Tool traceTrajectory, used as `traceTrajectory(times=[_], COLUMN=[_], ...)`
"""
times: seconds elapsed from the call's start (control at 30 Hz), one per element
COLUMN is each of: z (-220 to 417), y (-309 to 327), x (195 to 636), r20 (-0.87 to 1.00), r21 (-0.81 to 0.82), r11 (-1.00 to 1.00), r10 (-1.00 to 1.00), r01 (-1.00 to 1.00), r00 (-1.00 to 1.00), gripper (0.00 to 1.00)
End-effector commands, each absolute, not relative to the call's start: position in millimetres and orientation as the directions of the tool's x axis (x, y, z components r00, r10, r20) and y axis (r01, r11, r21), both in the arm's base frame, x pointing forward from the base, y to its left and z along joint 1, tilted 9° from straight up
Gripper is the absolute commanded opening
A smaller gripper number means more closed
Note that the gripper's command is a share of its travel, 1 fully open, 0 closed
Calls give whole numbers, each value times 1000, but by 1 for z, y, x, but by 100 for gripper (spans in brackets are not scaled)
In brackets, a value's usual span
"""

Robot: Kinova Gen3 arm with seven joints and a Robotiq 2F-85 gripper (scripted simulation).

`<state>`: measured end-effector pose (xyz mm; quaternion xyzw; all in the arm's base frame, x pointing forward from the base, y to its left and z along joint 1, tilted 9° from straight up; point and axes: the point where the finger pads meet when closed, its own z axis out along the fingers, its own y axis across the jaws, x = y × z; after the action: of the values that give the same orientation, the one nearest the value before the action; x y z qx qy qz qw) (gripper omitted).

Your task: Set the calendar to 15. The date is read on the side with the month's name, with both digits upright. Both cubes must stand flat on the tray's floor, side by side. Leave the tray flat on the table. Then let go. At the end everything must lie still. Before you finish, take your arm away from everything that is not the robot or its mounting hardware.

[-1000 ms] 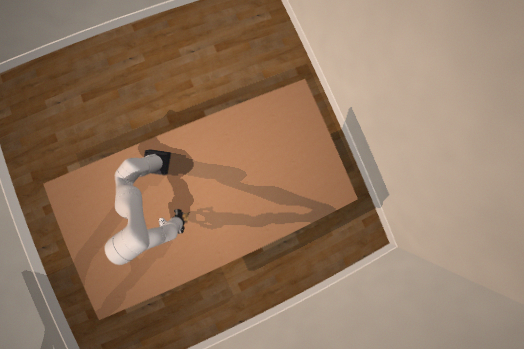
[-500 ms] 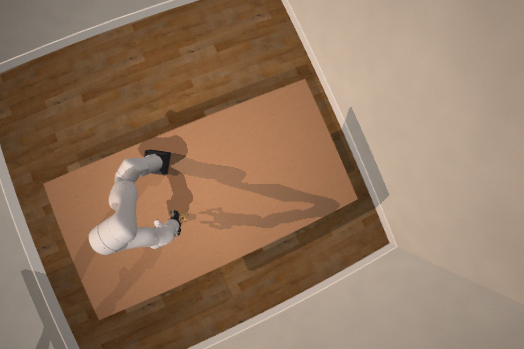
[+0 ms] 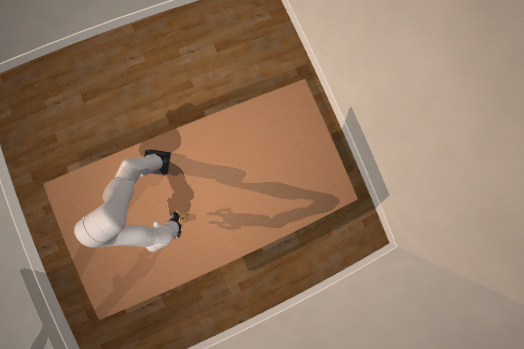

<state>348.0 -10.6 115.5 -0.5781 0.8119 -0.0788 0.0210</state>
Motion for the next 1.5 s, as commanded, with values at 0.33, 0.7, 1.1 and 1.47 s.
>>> traceTrajectory(times=[0.33,0.7,1.1,1.47], z=[117,118,144,179], y=[-9,-9,-6,-3], x=[349,349,346,341], r20=[53,53,53,53], r21=[-156,-156,-156,-156], r11=[316,316,316,316], r10=[-943,-943,-943,-943], r01=[-936,-936,-936,-936], r00=[-328,-328,-328,-328], gripper=[100,100,100,100])
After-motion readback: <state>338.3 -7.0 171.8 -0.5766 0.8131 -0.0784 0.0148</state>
